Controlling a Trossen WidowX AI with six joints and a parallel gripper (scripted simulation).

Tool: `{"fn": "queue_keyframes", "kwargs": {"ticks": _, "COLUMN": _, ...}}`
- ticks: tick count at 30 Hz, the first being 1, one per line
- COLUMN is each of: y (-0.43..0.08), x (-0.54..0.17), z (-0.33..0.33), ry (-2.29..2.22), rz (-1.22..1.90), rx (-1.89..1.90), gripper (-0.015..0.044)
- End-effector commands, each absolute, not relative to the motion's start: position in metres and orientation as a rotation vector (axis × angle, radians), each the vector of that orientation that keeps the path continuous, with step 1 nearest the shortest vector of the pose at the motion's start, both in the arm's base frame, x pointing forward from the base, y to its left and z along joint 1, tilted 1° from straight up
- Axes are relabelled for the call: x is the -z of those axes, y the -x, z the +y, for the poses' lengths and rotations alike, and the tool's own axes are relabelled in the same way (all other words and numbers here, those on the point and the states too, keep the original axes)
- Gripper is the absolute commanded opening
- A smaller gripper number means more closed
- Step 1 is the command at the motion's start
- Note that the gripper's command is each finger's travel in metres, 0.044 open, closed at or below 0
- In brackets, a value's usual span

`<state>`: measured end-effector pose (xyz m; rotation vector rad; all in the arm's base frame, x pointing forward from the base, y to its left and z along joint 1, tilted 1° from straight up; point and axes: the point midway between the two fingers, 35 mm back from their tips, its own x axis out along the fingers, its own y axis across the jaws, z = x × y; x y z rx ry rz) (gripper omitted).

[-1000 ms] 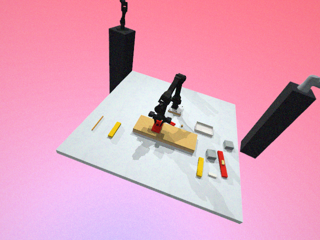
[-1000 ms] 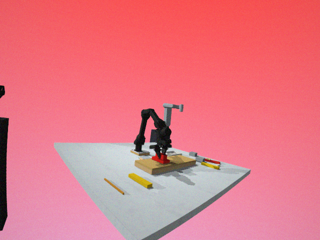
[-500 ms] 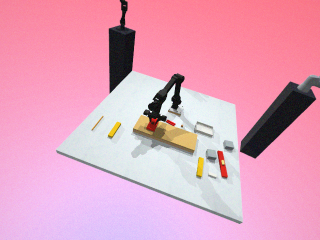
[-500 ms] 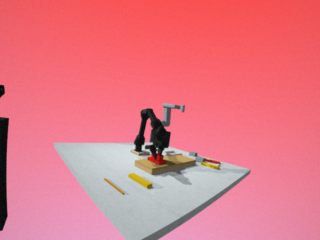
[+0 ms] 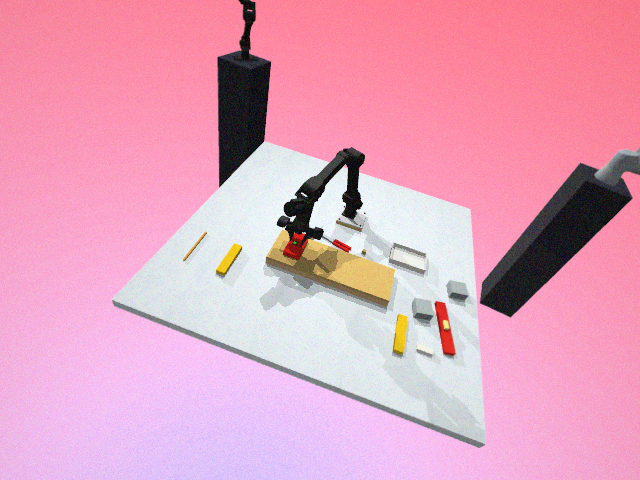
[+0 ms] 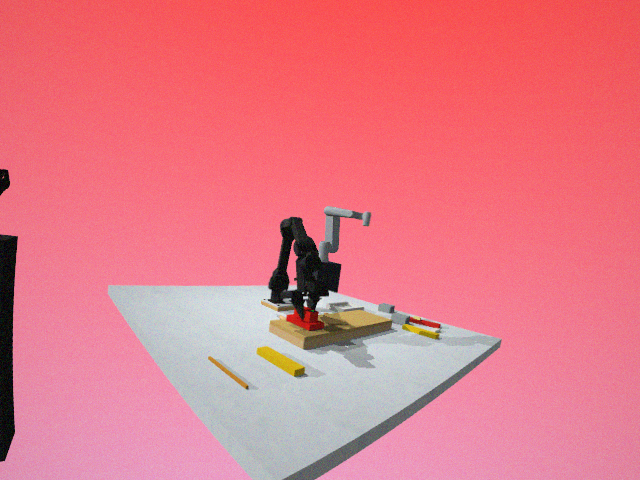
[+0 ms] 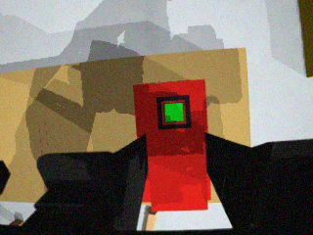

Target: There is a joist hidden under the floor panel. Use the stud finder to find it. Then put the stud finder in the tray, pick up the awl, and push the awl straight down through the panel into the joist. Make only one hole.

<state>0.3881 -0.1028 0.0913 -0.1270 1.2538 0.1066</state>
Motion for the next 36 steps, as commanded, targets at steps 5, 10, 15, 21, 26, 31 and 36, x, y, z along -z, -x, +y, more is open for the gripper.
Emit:
{"fn": "queue_keyframes", "kwargs": {"ticks": 5, "y": -0.391, "x": -0.093, "z": -0.128, "ry": 0.128, "rz": 1.255, "rx": -0.099, "gripper": 0.0000}}
{"fn": "queue_keyframes", "kwargs": {"ticks": 10, "y": -0.392, "x": -0.093, "z": -0.134, "ry": 0.129, "rz": 1.254, "rx": -0.099, "gripper": 0.0000}}
{"fn": "queue_keyframes", "kwargs": {"ticks": 15, "y": -0.392, "x": -0.093, "z": -0.129, "ry": 0.127, "rz": 1.253, "rx": -0.102, "gripper": 0.0000}}
{"fn": "queue_keyframes", "kwargs": {"ticks": 21, "y": -0.392, "x": -0.097, "z": -0.129, "ry": 0.127, "rz": 1.253, "rx": -0.102, "gripper": 0.0000}}
{"fn": "queue_keyframes", "kwargs": {"ticks": 26, "y": -0.394, "x": -0.117, "z": -0.131, "ry": 0.127, "rz": 1.253, "rx": -0.101, "gripper": 0.0000}}
{"fn": "queue_keyframes", "kwargs": {"ticks": 31, "y": -0.395, "x": -0.140, "z": -0.132, "ry": 0.128, "rz": 1.253, "rx": -0.101, "gripper": 0.0000}}
{"fn": "queue_keyframes", "kwargs": {"ticks": 36, "y": -0.393, "x": -0.163, "z": -0.132, "ry": 0.128, "rz": 1.254, "rx": -0.100, "gripper": 0.0000}}
